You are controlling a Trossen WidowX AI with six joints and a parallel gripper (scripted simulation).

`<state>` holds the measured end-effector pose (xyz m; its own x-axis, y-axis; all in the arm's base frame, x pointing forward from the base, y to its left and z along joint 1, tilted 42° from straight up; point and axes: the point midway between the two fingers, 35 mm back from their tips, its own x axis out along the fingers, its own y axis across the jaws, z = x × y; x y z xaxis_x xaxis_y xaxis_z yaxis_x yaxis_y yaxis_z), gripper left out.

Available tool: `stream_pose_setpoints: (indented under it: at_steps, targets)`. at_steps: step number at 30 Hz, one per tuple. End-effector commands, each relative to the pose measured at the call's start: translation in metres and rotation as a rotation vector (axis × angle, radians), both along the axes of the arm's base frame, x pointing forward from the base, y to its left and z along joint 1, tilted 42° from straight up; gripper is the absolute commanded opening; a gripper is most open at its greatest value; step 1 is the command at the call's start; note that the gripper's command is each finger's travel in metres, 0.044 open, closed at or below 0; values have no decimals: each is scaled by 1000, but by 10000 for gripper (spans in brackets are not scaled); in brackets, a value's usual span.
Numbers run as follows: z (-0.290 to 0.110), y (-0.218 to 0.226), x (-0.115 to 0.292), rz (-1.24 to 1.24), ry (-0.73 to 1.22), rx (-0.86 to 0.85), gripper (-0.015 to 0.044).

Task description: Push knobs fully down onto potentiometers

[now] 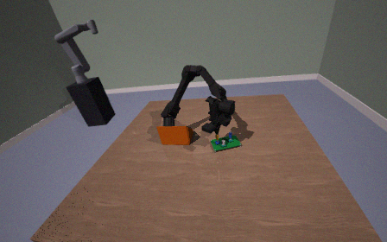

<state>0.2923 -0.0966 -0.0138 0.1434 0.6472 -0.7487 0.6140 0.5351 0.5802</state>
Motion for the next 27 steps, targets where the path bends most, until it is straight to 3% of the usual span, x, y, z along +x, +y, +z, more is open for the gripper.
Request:
stream_pose_setpoints:
  at_steps: [1, 27]
  targets:
    - [-1, 2, -1, -5, 4, 7, 0]
    - [-6, 6, 0, -5, 4, 8, 0]
